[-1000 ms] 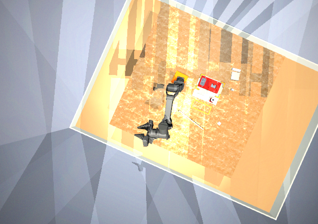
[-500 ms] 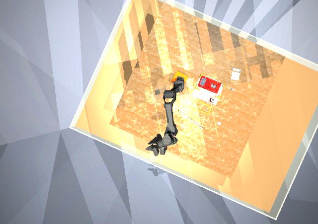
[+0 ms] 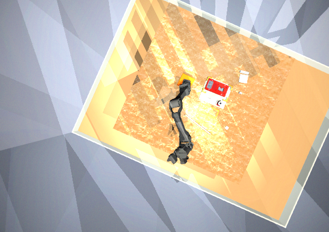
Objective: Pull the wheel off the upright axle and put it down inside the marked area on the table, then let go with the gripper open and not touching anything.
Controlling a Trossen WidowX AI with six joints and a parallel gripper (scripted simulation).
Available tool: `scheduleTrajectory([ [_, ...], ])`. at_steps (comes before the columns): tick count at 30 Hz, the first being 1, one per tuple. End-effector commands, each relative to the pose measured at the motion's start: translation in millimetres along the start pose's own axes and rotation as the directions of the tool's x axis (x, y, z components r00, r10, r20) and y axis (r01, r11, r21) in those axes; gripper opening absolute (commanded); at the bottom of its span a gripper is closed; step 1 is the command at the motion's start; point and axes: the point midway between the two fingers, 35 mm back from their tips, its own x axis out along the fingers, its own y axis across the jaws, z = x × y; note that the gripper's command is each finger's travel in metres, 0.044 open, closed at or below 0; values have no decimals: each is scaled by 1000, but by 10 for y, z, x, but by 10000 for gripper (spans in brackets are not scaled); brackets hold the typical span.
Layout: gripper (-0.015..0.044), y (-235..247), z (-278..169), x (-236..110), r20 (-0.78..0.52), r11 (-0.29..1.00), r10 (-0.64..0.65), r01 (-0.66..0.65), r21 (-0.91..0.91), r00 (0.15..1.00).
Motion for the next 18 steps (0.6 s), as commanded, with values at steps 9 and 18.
scheduleTrajectory([
  [9, 300, 871, 650, -413, 221, 944, 215, -260, 202, 951],
  [18, 300, 1525, 900, -917, 317, 835, 388, -476, 278, 866],
])
